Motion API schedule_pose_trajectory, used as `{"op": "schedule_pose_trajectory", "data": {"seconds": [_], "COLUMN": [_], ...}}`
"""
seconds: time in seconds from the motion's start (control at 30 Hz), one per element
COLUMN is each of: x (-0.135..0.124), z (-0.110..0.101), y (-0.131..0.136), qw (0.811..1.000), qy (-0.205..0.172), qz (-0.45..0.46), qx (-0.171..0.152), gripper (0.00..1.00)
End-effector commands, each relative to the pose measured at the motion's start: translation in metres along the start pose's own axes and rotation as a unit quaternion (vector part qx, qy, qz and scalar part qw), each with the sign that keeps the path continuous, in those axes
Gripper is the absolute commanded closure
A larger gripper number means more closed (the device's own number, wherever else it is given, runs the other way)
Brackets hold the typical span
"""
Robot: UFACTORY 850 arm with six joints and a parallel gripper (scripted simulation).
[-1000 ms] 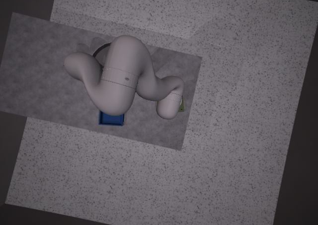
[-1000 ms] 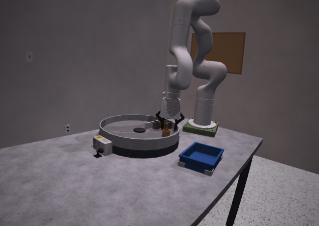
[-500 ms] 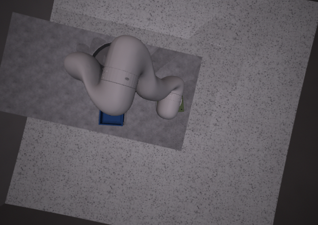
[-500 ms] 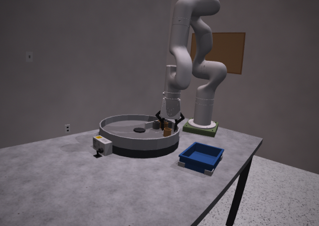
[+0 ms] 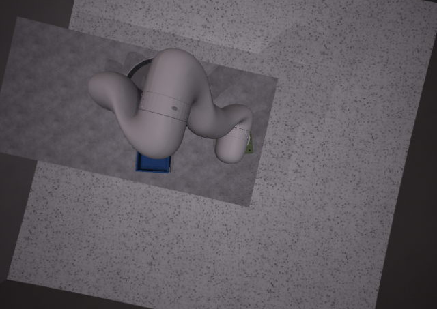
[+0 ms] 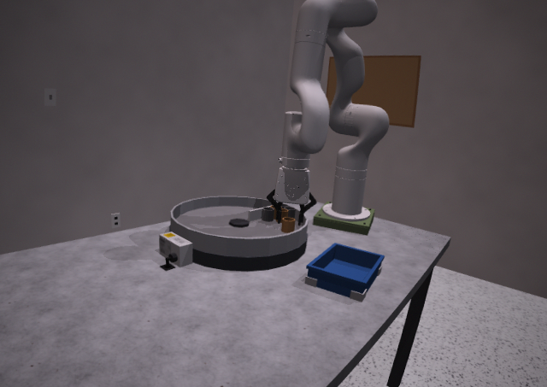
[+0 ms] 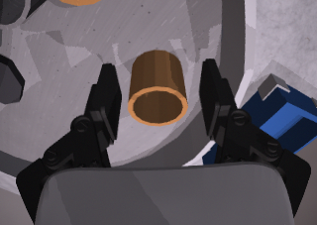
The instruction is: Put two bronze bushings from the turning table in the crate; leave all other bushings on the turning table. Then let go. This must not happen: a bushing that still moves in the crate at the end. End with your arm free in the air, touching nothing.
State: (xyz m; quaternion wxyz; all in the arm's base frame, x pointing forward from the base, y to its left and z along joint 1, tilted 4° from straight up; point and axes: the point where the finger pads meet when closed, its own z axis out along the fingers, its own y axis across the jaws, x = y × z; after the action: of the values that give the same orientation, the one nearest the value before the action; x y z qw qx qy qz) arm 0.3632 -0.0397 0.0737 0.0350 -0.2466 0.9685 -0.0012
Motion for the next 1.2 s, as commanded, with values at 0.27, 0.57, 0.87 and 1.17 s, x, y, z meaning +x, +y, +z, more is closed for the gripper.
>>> {"op": "schedule_pose_trajectory", "data": {"seconds": [0.27, 0.57, 0.87, 1.17], "x": [-0.0006, -0.0006, -0.0006, -0.0006], "z": [-0.0003, -0.0003, -0.0003, -0.0003], "y": [-0.0004, -0.0004, -0.0004, -0.0004], "qw": [1.0, 1.0, 1.0, 1.0], "qy": [-0.001, -0.001, -0.001, -0.001], "qz": [0.0, 0.0, 0.0, 0.0], "qx": [0.0, 0.0, 0.0, 0.0], "gripper": [1.0, 1.0, 1.0, 1.0]}}
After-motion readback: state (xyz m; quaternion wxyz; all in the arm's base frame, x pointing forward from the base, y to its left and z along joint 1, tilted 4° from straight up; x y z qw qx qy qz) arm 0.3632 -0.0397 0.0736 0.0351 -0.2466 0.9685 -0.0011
